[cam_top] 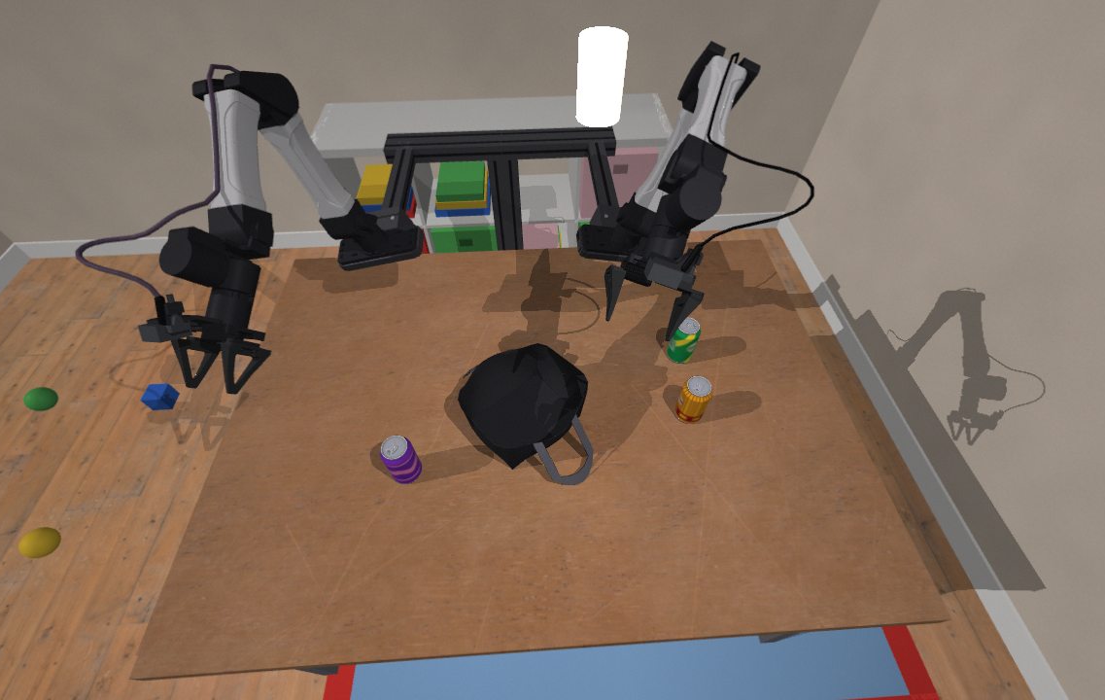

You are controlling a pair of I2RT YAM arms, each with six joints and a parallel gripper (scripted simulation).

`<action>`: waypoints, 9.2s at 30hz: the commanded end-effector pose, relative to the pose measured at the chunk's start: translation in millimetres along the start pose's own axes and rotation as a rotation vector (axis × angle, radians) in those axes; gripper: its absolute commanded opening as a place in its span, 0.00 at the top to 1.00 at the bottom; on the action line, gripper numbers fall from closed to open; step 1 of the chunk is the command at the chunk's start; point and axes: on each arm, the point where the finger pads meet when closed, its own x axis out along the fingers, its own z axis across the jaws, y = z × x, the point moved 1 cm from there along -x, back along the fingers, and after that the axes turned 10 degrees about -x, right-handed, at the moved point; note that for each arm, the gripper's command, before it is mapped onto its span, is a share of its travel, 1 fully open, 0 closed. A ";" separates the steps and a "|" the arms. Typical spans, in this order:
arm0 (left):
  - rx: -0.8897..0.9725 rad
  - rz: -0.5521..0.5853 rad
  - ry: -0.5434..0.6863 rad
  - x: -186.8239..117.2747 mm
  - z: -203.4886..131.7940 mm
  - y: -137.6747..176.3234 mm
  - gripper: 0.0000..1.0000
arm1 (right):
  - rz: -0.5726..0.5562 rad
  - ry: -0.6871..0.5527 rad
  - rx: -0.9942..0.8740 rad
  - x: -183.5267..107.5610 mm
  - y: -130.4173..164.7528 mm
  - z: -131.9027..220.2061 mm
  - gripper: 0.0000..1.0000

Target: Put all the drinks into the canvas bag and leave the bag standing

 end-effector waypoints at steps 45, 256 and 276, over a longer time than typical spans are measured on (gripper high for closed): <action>0.453 0.058 -0.439 -83.8 168.9 -37.6 0.00 | -0.289 -0.204 -0.123 -100.4 -126.2 39.4 0.00; 1.330 0.984 0.179 -200.9 185.7 112.9 0.00 | 0.425 0.313 0.009 110.7 339.7 143.7 0.30; 1.330 0.984 0.179 -200.9 185.7 112.9 0.00 | 0.412 0.315 0.001 89.9 286.9 159.7 0.30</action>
